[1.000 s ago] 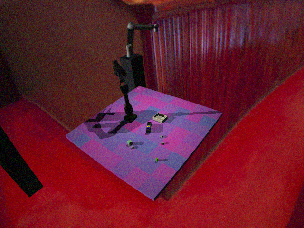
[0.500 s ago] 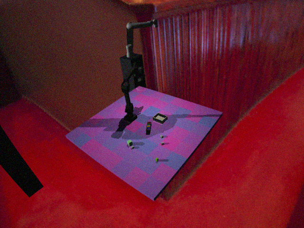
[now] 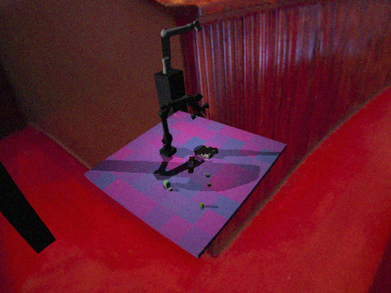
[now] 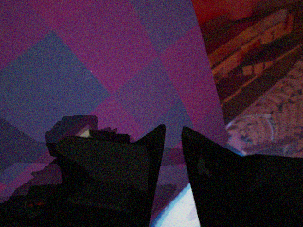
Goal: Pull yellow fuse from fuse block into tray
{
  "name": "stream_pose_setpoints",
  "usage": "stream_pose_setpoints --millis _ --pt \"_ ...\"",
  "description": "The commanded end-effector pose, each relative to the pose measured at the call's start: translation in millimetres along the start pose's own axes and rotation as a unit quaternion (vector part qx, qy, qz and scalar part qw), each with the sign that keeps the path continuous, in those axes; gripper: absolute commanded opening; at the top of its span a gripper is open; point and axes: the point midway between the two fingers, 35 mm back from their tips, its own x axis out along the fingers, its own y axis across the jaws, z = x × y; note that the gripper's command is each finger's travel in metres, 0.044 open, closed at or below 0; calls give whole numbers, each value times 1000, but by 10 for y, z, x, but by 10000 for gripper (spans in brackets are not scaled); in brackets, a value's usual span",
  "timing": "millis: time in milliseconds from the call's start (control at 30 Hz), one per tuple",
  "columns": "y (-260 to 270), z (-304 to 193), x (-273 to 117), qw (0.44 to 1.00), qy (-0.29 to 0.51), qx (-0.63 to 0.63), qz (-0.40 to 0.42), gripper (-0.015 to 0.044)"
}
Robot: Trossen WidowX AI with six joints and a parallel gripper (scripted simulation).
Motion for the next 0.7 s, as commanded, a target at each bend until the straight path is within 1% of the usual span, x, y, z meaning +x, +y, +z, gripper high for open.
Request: stream_pose_setpoints --millis 0,67,167,333,500,667 --pt "137 -532 203 992 39 113 37 74" --pt "193 -730 262 986 54 153 48 74" --pt "346 -1166 385 965 85 237 72 74" --pt "767 -1902 504 904 136 389 110 74" --pt "1333 -2512 503 813 180 536 139 74" --pt "1978 -2970 410 693 215 670 158 74"
